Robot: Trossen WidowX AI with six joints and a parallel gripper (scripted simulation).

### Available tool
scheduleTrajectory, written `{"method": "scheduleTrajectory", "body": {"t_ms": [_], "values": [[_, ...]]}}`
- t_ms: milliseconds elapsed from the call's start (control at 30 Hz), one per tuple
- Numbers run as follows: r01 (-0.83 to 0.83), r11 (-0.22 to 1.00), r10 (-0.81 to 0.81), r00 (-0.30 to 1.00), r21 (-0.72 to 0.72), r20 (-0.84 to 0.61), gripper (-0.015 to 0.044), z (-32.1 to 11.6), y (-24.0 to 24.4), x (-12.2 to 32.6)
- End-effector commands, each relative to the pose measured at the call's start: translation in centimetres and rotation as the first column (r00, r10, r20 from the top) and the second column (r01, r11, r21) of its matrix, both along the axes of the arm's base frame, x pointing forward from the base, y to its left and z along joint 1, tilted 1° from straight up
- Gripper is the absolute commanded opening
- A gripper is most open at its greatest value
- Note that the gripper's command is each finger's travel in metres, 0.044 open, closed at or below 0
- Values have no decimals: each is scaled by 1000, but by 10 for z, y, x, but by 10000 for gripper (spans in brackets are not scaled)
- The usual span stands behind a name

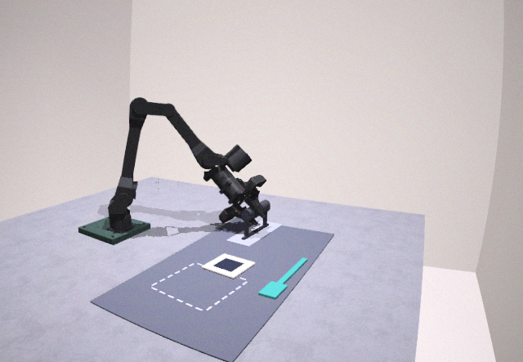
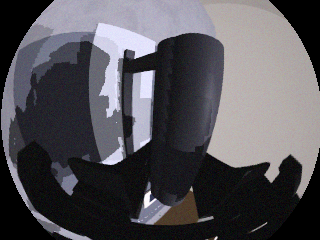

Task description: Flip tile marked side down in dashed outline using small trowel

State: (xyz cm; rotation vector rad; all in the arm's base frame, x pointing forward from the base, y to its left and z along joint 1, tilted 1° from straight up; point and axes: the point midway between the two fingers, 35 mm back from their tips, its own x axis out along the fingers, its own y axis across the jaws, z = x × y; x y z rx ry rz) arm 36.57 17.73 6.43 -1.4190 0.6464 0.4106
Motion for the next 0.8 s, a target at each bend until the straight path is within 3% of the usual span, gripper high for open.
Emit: {"method": "scheduleTrajectory", "body": {"t_ms": [0, 433, 767], "values": [[-3, 1000, 3, 1000, 1, 0, 102, 0, 1, 0], [-3, 1000, 3, 1000, 1, 0, 0, 1, 1, 0], [0, 1000, 0, 1000, 0, 0, 0, 60, -1, -1]]}}
